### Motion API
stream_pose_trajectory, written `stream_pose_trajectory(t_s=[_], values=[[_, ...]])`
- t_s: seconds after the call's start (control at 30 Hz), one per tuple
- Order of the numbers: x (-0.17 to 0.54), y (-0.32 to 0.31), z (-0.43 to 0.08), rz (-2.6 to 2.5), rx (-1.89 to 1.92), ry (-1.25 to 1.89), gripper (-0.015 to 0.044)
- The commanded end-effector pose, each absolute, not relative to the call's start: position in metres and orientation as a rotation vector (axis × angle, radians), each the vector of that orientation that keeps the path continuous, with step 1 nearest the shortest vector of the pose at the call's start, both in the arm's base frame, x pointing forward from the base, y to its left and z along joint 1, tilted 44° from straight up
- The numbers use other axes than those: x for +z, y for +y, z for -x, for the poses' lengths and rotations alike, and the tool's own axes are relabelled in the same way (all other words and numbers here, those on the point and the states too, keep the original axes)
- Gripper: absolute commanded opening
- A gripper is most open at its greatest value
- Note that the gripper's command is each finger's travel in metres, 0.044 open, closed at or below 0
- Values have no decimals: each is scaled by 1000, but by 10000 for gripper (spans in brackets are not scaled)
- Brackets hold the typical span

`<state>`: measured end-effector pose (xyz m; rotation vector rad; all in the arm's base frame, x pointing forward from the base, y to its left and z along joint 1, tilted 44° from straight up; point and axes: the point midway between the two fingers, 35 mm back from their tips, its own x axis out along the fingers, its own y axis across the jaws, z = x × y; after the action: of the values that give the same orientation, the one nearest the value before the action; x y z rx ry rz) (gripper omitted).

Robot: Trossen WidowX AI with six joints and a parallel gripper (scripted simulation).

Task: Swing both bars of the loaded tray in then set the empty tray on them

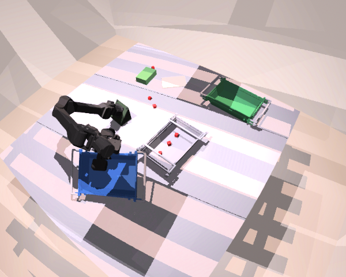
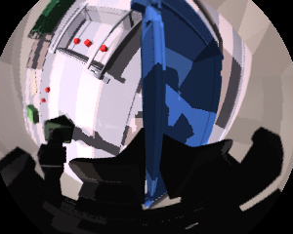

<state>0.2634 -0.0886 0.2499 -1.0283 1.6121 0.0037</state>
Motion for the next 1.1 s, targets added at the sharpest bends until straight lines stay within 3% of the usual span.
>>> stream_pose_trajectory(t_s=[0.0,1.07], values=[[246,-70,-279,1085,62,1591,0],[162,65,-328,1453,487,1621,0]])
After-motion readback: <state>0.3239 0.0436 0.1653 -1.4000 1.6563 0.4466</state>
